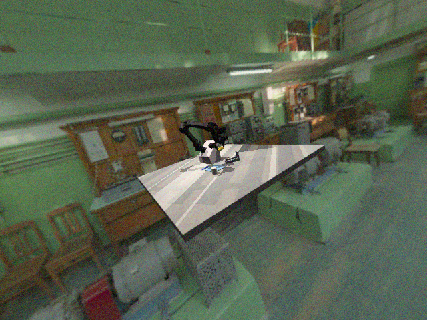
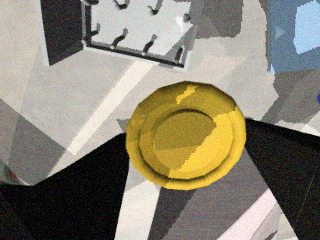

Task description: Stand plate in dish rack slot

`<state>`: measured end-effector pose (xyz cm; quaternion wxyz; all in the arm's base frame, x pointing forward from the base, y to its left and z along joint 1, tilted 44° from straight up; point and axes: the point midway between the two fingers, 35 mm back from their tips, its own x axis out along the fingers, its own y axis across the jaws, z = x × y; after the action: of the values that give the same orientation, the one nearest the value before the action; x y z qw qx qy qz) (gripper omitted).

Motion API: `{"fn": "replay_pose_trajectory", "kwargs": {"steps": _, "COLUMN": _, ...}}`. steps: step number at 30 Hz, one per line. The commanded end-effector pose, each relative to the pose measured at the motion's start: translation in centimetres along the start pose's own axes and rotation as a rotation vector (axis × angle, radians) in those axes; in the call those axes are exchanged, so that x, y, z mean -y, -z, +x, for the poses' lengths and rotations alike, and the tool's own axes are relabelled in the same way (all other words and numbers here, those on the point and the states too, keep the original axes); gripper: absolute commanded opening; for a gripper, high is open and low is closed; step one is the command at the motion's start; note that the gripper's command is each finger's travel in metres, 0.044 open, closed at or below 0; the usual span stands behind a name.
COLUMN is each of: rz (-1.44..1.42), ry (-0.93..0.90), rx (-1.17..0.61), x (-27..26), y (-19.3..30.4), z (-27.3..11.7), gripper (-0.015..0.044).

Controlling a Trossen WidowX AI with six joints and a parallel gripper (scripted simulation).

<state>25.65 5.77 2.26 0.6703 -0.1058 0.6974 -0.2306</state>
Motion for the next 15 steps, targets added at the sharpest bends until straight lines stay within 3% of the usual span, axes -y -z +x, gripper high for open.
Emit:
{"fn": "replay_pose_trajectory", "kwargs": {"steps": 1, "rz": -0.065, "ry": -0.071, "rx": -0.025, "x": -0.1, "y": 0.1, "z": 0.9, "gripper": 0.0000}}
{"fn": "replay_pose_trajectory", "kwargs": {"steps": 15, "rz": -0.316, "ry": -0.322, "rx": -0.026, "x": -1.0, "y": -0.3, "z": 3.6, "gripper": 0.0000}}
